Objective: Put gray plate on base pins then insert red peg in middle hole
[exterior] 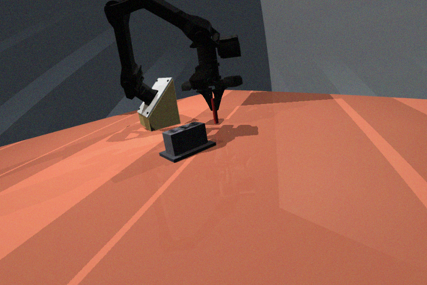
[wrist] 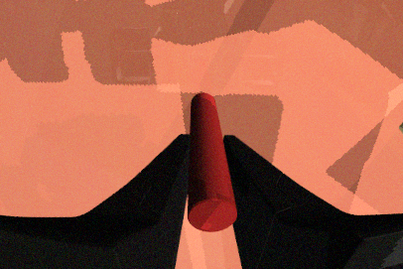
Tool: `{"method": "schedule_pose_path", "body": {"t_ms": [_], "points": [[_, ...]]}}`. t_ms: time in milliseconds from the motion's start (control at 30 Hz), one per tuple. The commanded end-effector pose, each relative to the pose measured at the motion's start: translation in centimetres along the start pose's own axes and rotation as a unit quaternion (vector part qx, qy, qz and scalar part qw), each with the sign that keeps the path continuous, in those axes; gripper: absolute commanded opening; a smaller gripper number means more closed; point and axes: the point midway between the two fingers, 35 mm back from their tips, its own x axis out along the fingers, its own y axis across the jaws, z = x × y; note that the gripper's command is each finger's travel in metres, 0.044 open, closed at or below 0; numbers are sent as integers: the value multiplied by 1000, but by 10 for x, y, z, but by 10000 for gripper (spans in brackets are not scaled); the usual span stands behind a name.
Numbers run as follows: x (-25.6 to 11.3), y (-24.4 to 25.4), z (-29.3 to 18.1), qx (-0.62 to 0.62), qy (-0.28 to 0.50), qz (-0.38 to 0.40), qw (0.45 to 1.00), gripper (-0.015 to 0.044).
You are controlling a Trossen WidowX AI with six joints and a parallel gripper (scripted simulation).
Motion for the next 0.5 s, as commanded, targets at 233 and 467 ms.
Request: {"method": "schedule_pose_path", "body": {"t_ms": [233,467], "points": [[-32,5,-1,3,3,3,1000,0],[-54,7,-2,3,4,3,1000,0]]}}
